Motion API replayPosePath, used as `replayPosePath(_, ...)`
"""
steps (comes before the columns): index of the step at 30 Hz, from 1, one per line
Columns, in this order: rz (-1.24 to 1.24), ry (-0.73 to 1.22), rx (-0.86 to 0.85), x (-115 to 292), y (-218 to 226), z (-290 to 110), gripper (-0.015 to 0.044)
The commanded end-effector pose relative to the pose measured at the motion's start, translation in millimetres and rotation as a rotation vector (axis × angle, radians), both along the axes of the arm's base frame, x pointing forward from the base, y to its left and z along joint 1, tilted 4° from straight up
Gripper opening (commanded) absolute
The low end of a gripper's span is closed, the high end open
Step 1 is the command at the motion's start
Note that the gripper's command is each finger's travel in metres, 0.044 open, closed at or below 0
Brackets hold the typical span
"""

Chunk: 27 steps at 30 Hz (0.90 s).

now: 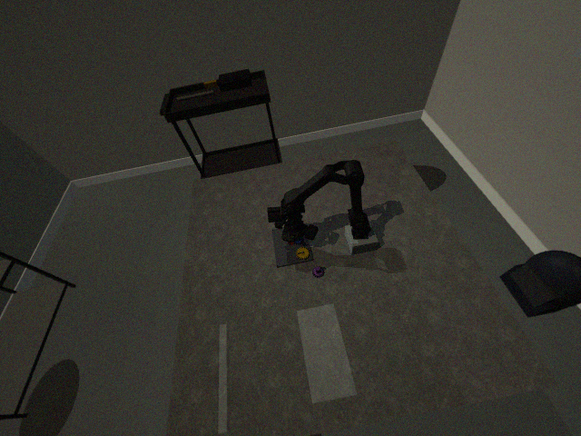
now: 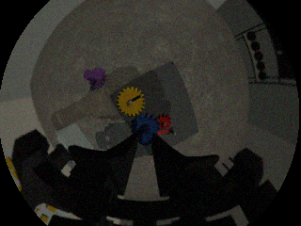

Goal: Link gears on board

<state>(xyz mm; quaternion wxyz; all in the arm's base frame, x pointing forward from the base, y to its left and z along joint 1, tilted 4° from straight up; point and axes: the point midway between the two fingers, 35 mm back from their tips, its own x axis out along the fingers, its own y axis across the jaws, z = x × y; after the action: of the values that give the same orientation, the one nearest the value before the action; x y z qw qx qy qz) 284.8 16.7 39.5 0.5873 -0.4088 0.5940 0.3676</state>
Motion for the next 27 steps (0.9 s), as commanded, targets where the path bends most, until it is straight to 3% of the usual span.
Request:
replayPosePath(1, 0.033, 0.005, -0.006, -1.3, -1.7, -7.9, 0.0000)
replayPosePath(27, -0.300, -0.014, 0.002, -0.4, -3.4, -32.2, 0.0000)
